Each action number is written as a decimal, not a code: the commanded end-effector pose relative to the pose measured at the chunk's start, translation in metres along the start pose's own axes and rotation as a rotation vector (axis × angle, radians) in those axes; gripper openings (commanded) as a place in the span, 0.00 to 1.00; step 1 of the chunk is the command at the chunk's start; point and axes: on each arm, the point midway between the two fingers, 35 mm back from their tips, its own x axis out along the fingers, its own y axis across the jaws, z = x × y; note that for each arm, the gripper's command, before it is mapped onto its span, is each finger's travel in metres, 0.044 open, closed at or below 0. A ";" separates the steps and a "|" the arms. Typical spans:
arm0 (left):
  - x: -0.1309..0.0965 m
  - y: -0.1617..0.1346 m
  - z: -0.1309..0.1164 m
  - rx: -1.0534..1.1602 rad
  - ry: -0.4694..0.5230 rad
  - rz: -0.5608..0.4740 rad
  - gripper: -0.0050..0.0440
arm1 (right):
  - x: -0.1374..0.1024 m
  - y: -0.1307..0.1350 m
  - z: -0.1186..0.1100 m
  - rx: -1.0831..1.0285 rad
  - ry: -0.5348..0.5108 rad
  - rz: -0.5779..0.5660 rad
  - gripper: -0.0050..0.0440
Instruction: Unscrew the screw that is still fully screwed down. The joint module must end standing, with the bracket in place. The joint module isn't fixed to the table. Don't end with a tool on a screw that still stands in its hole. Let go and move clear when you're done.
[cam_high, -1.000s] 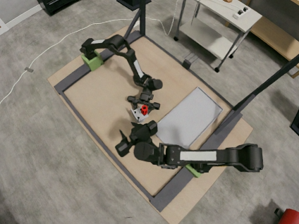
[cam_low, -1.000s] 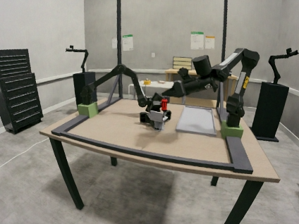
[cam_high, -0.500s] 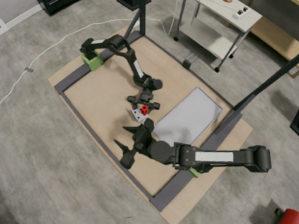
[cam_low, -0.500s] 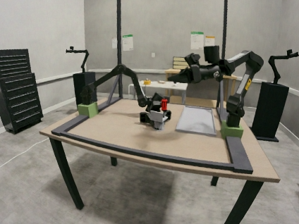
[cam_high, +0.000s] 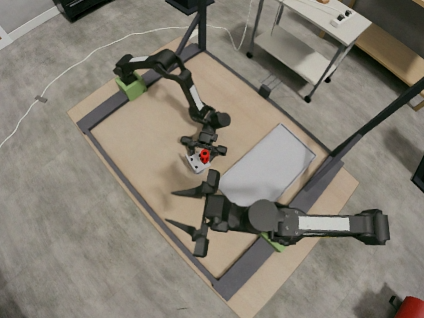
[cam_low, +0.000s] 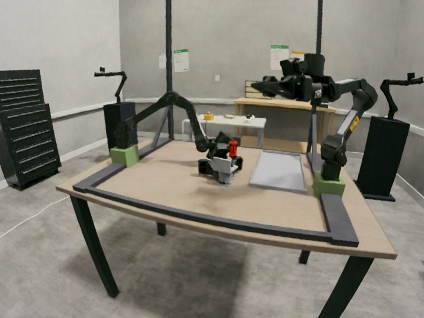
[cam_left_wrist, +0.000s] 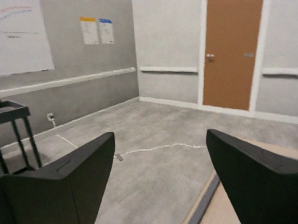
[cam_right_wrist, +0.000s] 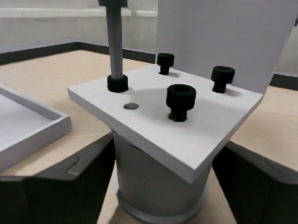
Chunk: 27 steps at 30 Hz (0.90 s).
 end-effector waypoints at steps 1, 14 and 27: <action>-0.006 0.005 0.026 -0.027 -0.065 0.049 0.67 | 0.001 0.006 0.015 0.036 -0.011 0.003 0.60; -0.004 0.006 0.024 -0.024 -0.059 0.049 0.67 | 0.001 0.006 0.015 0.036 -0.011 0.003 0.60; -0.004 0.006 0.024 0.357 -0.046 0.059 0.71 | 0.001 0.006 0.015 0.036 -0.011 0.003 0.60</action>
